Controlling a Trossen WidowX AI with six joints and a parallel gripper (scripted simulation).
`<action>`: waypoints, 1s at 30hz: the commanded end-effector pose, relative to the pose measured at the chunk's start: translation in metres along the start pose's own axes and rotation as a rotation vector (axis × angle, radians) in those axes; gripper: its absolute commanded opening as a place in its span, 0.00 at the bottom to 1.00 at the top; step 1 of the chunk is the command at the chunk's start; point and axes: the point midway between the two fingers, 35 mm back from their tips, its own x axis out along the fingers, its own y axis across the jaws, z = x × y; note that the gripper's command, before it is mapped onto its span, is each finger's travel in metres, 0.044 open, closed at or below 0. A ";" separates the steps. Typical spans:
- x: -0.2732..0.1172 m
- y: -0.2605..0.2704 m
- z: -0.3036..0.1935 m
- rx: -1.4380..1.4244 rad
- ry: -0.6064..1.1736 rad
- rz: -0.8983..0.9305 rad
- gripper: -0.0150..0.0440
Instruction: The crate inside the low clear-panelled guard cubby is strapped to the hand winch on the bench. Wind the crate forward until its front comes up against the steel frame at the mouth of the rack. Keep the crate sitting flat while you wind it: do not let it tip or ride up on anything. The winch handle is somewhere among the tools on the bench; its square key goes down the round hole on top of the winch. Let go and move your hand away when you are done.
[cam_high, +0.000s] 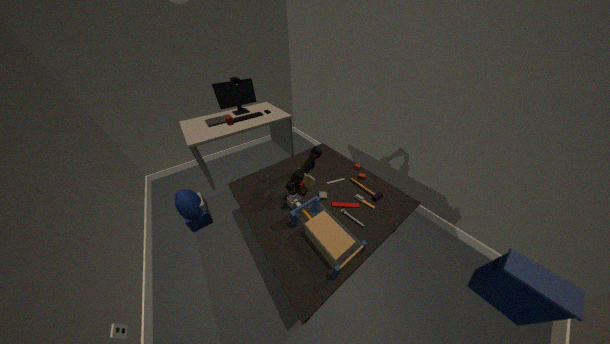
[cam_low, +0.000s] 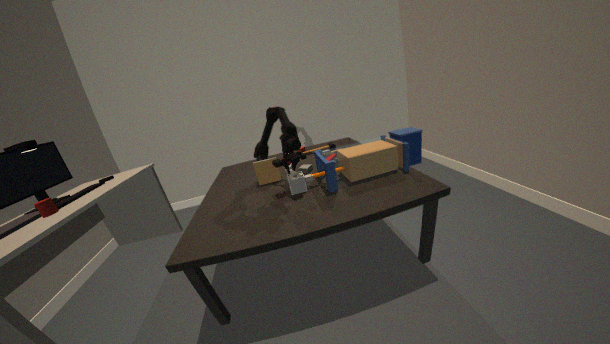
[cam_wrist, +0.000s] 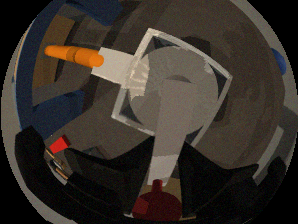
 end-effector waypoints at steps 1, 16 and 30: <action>0.004 -0.002 0.001 -0.026 0.000 -0.012 0.25; 0.004 0.000 0.001 0.014 0.002 -0.009 0.25; 0.004 0.002 0.001 0.061 0.004 -0.006 0.25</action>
